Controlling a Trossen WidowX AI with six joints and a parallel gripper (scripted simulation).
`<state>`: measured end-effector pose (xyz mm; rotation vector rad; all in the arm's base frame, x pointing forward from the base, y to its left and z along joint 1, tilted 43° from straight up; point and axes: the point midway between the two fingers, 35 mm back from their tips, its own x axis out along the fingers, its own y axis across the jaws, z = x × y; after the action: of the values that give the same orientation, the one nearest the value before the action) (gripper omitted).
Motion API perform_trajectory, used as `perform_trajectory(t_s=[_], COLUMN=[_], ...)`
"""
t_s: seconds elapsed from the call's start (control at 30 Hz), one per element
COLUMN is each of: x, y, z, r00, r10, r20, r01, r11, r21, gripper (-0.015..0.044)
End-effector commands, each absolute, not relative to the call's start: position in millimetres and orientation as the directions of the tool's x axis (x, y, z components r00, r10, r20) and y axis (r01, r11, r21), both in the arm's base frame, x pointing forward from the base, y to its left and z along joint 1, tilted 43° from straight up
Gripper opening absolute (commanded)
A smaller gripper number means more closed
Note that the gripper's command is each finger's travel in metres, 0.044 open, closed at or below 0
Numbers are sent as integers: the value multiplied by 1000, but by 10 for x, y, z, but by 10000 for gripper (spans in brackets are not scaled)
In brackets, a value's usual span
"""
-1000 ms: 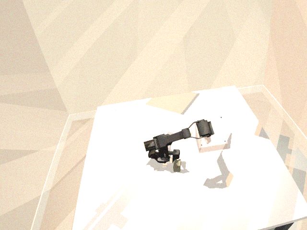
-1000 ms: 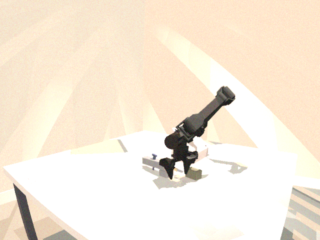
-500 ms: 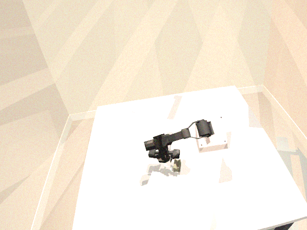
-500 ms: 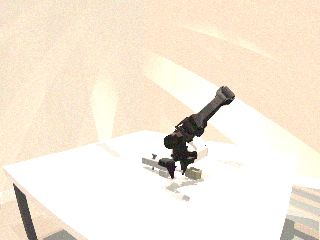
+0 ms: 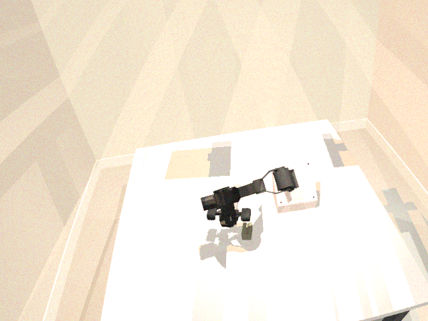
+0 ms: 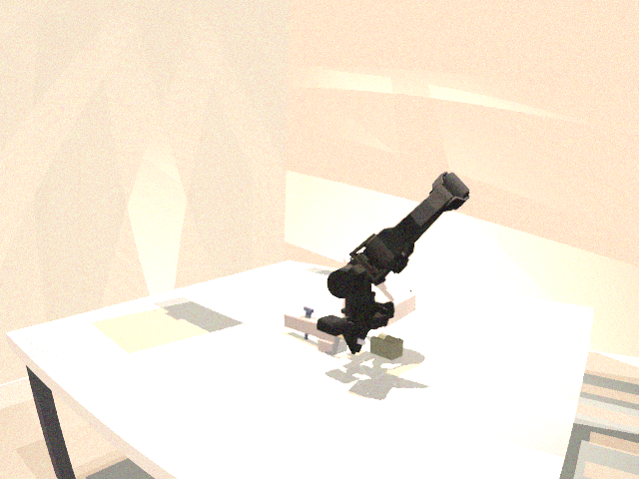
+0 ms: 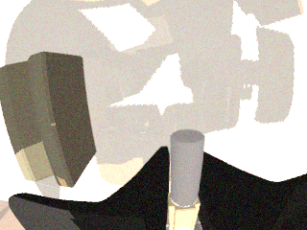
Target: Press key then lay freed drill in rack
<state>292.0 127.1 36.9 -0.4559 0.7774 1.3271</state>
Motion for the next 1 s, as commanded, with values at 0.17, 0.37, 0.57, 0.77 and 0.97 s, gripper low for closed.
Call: perform_trajectory(t_s=[0.17, 0.37, 0.57, 0.77, 0.97], x=[2913, 2917, 2936, 2955, 2979], y=[1251, 1263, 1314, 1357, 1416], z=[390, 406, 451, 507, 582], r00=[48, 48, 49, 49, 49], r10=[684, 684, 685, 685, 685], r20=[-728, -728, -727, -727, -727], r01=[-970, -970, -970, -970, -970], r11=[205, 205, 205, 205, 205], r21=[129, 128, 128, 128, 128], gripper=[0, 0, 0, 0, 0])
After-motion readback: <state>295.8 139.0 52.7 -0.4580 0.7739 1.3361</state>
